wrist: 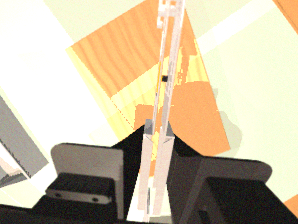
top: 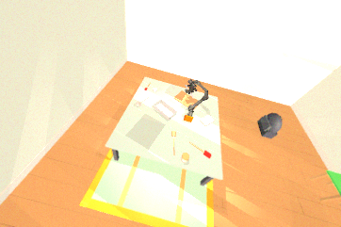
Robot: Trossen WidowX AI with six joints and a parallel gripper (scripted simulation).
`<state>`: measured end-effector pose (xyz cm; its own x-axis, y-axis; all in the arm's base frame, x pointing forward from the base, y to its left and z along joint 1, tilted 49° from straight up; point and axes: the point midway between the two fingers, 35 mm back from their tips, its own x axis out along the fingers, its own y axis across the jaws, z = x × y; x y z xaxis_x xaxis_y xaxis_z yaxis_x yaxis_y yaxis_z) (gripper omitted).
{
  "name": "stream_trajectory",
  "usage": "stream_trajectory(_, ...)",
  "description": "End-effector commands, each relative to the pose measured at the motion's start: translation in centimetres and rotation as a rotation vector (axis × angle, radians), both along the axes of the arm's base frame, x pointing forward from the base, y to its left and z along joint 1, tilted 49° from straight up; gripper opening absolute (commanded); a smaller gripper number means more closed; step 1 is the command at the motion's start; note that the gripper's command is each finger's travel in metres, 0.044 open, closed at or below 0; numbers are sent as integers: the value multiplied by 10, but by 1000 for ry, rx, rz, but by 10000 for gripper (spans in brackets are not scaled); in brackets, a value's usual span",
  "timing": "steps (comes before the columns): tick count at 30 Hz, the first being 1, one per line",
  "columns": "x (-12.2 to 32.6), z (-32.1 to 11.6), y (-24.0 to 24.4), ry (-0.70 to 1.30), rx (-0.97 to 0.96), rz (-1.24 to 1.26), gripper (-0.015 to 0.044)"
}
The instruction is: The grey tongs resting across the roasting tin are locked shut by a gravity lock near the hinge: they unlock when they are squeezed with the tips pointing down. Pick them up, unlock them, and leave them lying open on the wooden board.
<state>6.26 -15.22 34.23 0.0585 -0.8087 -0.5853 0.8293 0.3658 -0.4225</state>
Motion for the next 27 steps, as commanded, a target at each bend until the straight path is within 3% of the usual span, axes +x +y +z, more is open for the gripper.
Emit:
stream_trajectory(1, 2, -3, -3, 4, 9, 1, -150)
stream_trajectory(27, 8, -25, -30, 22, 48, -20, -150)
